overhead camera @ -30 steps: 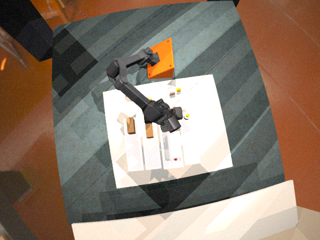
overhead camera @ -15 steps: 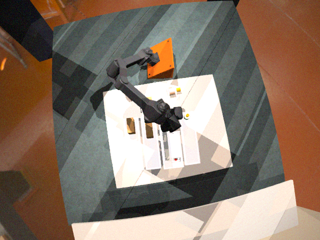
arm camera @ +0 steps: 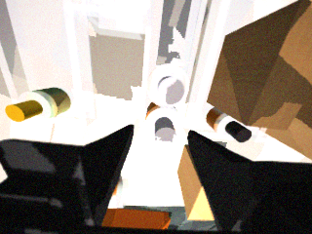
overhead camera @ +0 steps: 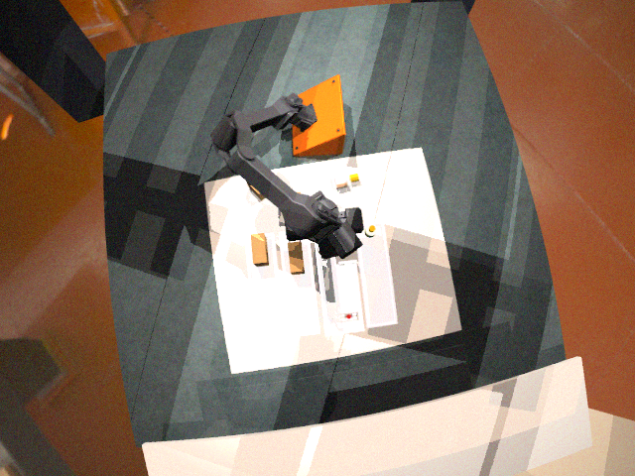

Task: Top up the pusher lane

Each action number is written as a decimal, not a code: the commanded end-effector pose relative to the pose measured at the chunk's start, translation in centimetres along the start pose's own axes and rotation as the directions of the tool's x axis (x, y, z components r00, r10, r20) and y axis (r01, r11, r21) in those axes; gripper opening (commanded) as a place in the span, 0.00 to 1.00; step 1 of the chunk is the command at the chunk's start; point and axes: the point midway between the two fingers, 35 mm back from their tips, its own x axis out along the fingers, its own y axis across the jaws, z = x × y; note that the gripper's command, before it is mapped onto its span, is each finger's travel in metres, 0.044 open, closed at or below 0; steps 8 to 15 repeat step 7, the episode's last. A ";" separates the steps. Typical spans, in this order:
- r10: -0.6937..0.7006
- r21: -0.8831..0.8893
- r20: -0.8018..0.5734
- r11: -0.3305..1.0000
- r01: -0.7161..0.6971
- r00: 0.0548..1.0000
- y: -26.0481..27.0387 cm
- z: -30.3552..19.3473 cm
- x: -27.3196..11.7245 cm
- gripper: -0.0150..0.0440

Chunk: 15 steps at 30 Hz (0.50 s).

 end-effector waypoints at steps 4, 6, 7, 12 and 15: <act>0.006 0.003 0.002 1.000 -0.006 1.000 0.1 -2.1 -0.3 0.71; 0.006 0.002 0.001 1.000 -0.006 1.000 0.1 -2.8 -0.4 0.71; 0.006 0.002 0.001 1.000 -0.006 1.000 0.1 -3.1 -0.4 0.71; 0.006 0.002 0.001 1.000 -0.006 1.000 0.1 -3.1 -0.4 0.71; 0.006 0.002 0.001 1.000 -0.006 1.000 0.1 -3.1 -0.4 0.71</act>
